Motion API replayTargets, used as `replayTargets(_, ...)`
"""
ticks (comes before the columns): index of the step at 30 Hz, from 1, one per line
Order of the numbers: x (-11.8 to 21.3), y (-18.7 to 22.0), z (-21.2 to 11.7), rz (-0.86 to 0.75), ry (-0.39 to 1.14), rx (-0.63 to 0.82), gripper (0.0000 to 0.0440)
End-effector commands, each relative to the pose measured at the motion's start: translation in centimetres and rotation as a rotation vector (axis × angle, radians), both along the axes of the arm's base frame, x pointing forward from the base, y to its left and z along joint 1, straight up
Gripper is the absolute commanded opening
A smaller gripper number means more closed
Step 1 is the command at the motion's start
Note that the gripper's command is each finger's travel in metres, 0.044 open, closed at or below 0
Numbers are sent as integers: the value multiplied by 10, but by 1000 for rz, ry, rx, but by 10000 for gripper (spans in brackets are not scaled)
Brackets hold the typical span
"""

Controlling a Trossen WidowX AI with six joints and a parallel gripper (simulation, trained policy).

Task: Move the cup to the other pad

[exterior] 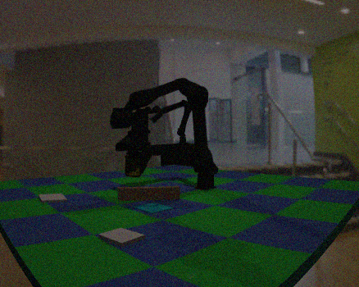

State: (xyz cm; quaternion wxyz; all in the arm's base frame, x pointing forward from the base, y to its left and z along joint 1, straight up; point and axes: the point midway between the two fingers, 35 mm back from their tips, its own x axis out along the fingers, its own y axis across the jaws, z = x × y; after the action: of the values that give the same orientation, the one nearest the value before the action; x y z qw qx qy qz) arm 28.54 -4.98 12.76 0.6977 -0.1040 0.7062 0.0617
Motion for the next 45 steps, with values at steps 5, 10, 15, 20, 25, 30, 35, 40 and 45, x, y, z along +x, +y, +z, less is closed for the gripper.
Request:
replayTargets(5, 19, 18, 10, 27, -60, 1, 0)
replayTargets(10, 32, 33, 14, 48, -97, 2, 0)
replayTargets(15, 43, 49, 15, 68, -130, 6, 0)
replayTargets(20, 53, 67, 14, 87, -158, 11, 0)
replayTargets(25, 61, 86, 12, 106, -180, 19, 0)
replayTargets(30, 67, 105, 7, 124, -197, 27, 0)
replayTargets(35, 70, 125, 1, 141, -208, 35, 0)
replayTargets(40, 72, 144, -7, 155, -214, 42, 0)
replayTargets(45, 70, 158, -19, 158, -212, 43, 0)
